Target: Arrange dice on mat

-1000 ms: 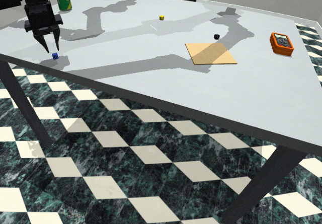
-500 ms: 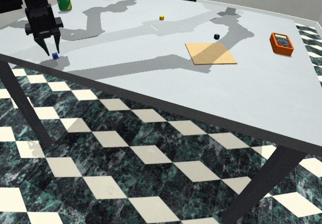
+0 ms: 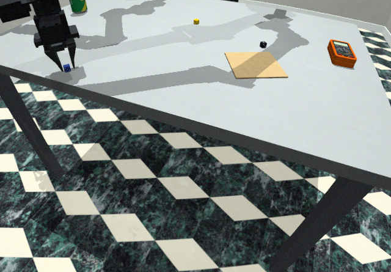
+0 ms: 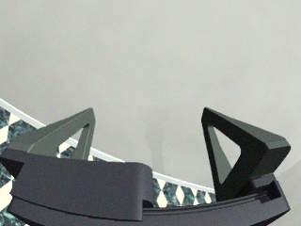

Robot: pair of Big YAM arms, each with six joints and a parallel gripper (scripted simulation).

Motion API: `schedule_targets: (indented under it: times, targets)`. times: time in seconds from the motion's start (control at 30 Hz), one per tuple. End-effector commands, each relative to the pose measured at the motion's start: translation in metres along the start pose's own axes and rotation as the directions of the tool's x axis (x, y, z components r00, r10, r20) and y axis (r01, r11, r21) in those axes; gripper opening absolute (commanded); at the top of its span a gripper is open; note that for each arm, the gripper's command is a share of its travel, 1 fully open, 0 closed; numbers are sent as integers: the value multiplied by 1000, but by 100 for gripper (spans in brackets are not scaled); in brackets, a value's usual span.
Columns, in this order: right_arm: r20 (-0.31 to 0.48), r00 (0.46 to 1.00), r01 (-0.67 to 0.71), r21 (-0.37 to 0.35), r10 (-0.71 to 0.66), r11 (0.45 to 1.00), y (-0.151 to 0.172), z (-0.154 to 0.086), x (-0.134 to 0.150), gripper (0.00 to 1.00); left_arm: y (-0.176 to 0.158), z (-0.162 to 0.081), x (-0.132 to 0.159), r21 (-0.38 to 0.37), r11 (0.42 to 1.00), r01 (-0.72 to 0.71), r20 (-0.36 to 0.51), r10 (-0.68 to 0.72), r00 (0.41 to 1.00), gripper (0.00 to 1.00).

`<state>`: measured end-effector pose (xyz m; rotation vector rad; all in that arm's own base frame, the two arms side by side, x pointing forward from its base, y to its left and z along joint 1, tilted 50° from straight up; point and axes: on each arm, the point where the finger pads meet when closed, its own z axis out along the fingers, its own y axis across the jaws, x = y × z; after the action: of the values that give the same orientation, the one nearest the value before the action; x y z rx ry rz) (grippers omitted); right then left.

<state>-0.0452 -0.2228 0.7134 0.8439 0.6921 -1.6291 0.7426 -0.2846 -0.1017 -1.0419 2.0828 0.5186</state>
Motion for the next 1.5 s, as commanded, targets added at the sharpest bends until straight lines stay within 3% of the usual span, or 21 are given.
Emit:
schedule_targets:
  times: [0.0, 1.03, 1.07, 1.47]
  targets:
    - [63, 998, -1, 11, 0, 1000, -5, -3, -42, 100, -7, 10, -15, 6, 999, 32, 0, -32, 999, 30]
    - [63, 998, -1, 11, 0, 1000, -5, -3, -42, 100, -7, 10, -15, 6, 999, 32, 0, -32, 999, 30]
    - [63, 998, -1, 11, 0, 1000, -5, -3, -42, 100, -7, 10, -15, 6, 999, 32, 0, -32, 999, 11]
    - [63, 998, -1, 11, 0, 1000, -5, -3, -42, 100, -7, 10, -15, 6, 999, 33, 0, -33, 999, 11]
